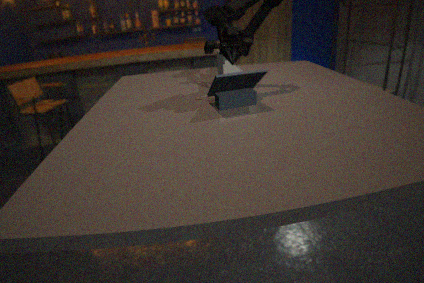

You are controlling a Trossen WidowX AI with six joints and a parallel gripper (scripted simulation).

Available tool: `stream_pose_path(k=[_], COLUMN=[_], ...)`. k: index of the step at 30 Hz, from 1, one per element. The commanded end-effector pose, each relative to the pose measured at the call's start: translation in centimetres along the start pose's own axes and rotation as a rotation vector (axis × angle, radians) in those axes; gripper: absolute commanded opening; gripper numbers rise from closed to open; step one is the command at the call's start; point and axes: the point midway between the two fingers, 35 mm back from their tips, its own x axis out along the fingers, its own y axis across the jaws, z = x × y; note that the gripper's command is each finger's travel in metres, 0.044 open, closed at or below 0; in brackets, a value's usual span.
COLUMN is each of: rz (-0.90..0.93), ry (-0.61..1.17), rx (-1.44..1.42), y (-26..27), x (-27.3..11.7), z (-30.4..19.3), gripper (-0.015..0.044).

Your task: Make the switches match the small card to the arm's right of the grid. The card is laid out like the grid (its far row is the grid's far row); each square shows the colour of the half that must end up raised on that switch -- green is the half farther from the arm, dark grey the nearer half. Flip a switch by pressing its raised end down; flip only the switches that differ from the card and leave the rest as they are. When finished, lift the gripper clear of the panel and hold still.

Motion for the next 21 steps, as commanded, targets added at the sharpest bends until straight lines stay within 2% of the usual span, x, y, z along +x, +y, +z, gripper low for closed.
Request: stream_pose_path(k=[1,7,13,21], rz=[0.005,0.005,0.006,0.008], ry=[-0.001,-0.002,-0.028,-0.029], rx=[0.003,0.002,0.002,0.002], y=[-0.9,-2.0,-1.9,-1.8], x=[-0.4,-0.2,3.1,3.7], z=[-0.9,-1.8,-1.9,-1.9], gripper=[0.0000,0.0000,0.0000,0.0000])
